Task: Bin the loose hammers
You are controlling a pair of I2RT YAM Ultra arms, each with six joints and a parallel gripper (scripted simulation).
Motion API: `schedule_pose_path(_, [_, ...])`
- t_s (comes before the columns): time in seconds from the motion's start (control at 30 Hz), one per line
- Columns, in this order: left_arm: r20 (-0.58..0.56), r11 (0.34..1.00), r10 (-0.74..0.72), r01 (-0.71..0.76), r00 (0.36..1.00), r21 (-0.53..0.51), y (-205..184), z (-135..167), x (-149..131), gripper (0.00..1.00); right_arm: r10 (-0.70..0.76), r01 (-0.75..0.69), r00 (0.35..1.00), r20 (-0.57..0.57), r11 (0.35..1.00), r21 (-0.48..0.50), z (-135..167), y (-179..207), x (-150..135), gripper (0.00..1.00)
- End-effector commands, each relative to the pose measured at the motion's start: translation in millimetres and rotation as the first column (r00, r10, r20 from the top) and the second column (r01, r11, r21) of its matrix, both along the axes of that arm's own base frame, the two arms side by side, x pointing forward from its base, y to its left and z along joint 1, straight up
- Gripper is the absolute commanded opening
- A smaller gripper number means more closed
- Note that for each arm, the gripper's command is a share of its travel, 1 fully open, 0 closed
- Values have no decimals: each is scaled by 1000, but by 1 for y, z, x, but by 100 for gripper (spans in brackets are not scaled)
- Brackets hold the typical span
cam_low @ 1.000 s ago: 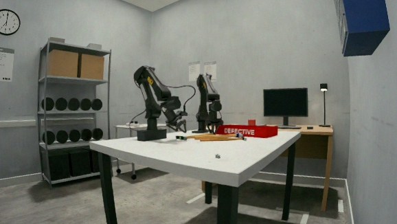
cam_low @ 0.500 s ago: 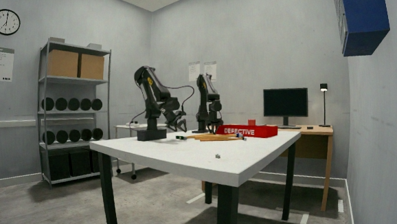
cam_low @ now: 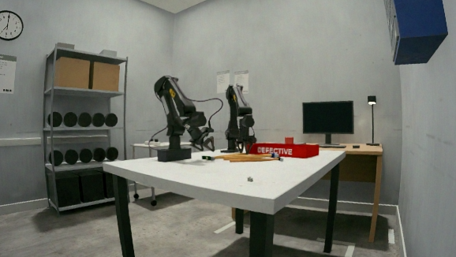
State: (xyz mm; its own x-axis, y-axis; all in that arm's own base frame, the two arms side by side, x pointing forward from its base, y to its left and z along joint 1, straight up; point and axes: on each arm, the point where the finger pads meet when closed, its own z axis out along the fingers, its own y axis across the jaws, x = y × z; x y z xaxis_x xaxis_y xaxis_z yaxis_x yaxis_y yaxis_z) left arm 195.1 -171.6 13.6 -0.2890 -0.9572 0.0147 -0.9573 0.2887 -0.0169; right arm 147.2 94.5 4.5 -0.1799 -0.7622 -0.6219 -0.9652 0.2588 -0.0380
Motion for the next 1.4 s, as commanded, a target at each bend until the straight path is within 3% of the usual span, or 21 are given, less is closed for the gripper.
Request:
schedule_pose_path(0.0, [30, 1000, -1, 1, 1000, -7, 1, 14, -2, 54, 6, -6, 1000, 7, 1000, 20, 2, 2, 1, 100])
schedule_pose_path(0.3, [39, 1000, -3, 4, 999, -15, -2, 33, 1, 54, 6, -6, 1000, 7, 1000, 20, 2, 2, 1, 100])
schedule_pose_path(0.43, [33, 1000, 3, -2, 999, -22, 0, 47, 2, 100, 6, -6, 1000, 7, 1000, 20, 2, 2, 1, 100])
schedule_pose_path(0.6, [39, 1000, -2, 3, 999, -14, 1, 76, 2, 100, 6, -6, 1000, 7, 1000, 20, 2, 2, 1, 100])
schedule_pose_path(0.9, [4, 1000, -3, 3, 1000, 17, 0, 61, 6, 100, 6, -6, 1000, 7, 1000, 20, 2, 2, 1, 100])
schedule_pose_path(0.93, [12, 1000, -12, 12, 1000, 16, 0, 61, 8, 89, 6, -6, 1000, 7, 1000, 20, 2, 2, 1, 100])
schedule_pose_path(1.07, [131, 996, -90, 91, 987, 0, -11, 64, 37, 43, -38, 38, 999, 11, 999, -13, 2, -3, 15, 55])
schedule_pose_path(1.1, [169, 993, -115, 117, 979, 2, -14, 65, 47, 37, -53, 53, 999, 10, 998, -23, 3, -5, 20, 47])
schedule_pose_path(1.2, [293, 980, -196, 198, 936, 25, -26, 72, 82, 37, -102, 103, 995, 11, 993, -57, 8, -8, 43, 47])
schedule_pose_path(1.27, [293, 980, -196, 198, 936, 25, -26, 72, 82, 37, -102, 103, 995, 11, 993, -57, 8, -8, 43, 47])
schedule_pose_path(1.37, [394, 959, -278, 275, 876, 66, -36, 81, 113, 37, -167, 167, 986, 12, 982, -91, 13, -12, 67, 47])
